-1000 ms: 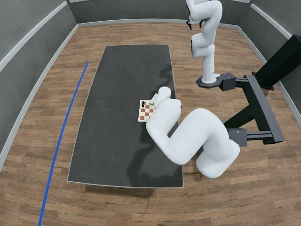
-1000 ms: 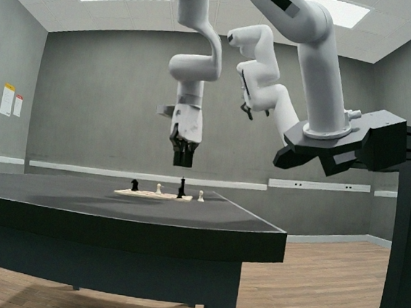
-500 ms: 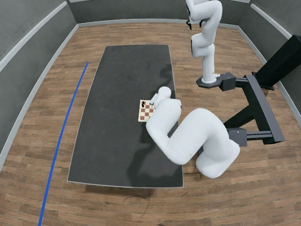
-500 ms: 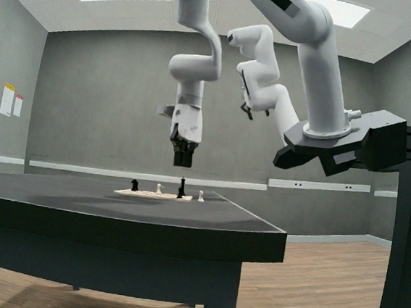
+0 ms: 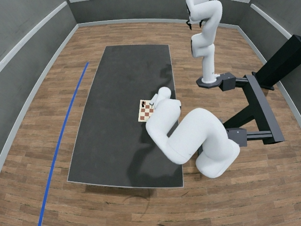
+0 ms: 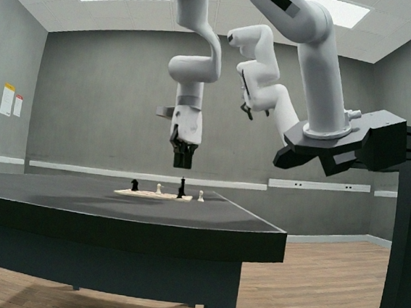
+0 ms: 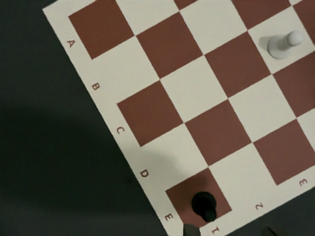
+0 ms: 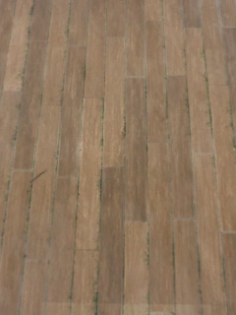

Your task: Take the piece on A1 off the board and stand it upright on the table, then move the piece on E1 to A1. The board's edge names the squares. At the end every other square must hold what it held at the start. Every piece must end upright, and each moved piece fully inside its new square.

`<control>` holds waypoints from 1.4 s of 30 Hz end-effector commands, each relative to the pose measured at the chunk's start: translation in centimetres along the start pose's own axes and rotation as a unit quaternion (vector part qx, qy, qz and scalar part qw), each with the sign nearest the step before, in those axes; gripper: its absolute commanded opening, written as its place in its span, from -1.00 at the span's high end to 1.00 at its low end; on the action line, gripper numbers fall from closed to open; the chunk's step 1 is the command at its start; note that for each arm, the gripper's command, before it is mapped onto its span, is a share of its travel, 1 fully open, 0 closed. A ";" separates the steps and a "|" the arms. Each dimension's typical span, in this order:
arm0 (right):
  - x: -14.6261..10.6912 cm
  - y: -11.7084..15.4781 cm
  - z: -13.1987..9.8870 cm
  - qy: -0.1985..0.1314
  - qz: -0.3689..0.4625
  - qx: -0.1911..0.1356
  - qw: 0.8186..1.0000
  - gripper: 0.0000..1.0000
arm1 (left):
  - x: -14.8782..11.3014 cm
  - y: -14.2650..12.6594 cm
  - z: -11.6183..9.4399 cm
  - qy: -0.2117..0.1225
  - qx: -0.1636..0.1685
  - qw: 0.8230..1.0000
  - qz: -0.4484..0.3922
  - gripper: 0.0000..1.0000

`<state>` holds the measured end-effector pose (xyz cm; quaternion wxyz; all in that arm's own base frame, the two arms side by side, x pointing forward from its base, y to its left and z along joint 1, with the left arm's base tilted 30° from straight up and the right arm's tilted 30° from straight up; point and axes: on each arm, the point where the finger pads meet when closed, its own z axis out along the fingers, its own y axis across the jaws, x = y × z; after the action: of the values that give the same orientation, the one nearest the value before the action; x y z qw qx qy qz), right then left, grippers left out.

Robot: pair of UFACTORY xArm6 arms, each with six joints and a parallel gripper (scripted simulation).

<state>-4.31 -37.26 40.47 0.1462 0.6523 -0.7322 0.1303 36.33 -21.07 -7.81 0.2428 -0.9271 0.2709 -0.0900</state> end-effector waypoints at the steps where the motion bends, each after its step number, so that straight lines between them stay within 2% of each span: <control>1: 0.1 0.0 -0.2 0.002 0.000 0.000 1.000 -1.00 | 0.1 0.0 0.3 0.001 0.000 1.000 0.000 0.29; 31: 0.1 0.0 -0.2 0.002 0.000 0.000 1.000 -1.00 | 0.2 0.0 3.9 0.001 0.000 1.000 0.000 0.29; 42: 0.1 0.0 -0.2 0.002 0.000 0.000 1.000 -1.00 | 0.2 0.0 4.6 0.001 0.000 1.000 0.000 0.29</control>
<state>-4.31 -37.26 40.47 0.1462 0.6523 -0.7322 0.1303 37.74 -19.28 -11.67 0.2428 -0.9271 0.2709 -0.0900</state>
